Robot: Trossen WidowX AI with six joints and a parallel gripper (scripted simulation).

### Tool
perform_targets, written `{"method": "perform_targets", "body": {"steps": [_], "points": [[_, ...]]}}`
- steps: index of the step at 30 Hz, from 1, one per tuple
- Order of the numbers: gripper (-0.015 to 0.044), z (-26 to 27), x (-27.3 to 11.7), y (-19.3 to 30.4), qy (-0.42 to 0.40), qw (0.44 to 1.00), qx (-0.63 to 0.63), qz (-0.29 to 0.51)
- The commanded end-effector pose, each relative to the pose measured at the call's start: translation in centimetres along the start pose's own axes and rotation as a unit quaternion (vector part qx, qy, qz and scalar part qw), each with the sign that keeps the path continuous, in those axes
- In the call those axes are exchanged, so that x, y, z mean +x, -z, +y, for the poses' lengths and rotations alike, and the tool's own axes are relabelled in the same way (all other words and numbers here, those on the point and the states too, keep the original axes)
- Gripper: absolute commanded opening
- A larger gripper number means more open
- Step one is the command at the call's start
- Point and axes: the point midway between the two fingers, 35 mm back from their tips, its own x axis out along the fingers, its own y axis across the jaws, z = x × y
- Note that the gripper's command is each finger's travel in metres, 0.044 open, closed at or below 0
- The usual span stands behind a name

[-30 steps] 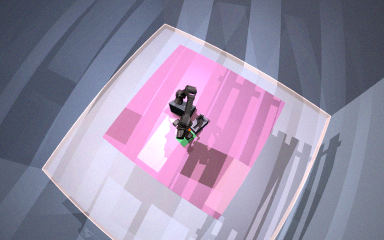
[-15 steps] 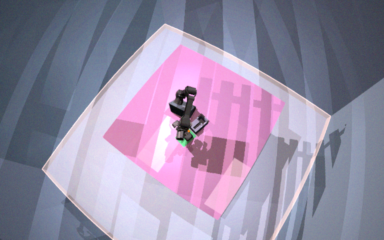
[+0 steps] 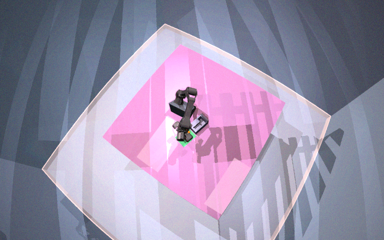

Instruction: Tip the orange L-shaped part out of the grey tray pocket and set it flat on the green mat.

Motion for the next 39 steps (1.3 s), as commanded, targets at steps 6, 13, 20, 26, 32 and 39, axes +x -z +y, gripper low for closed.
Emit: {"method": "perform_targets", "body": {"steps": [6, 13, 20, 26, 32, 39], "points": [[0.0000, 0.0, 1.6, -0.1, 0.000, 1.000, 0.003, -0.003], [0.0000, 0.0, 2.8, -0.2, 0.000, 1.000, 0.002, -0.003], [0.0000, 0.0, 3.9, -0.2, 0.000, 1.000, 0.002, -0.003], [0.0000, 0.0, 4.5, -0.2, 0.000, 1.000, 0.002, -0.003], [0.0000, 0.0, 4.5, -0.2, 0.000, 1.000, 0.002, -0.003], [0.0052, 0.1, 4.5, -0.2, -0.001, 1.000, 0.000, -0.002]]}}
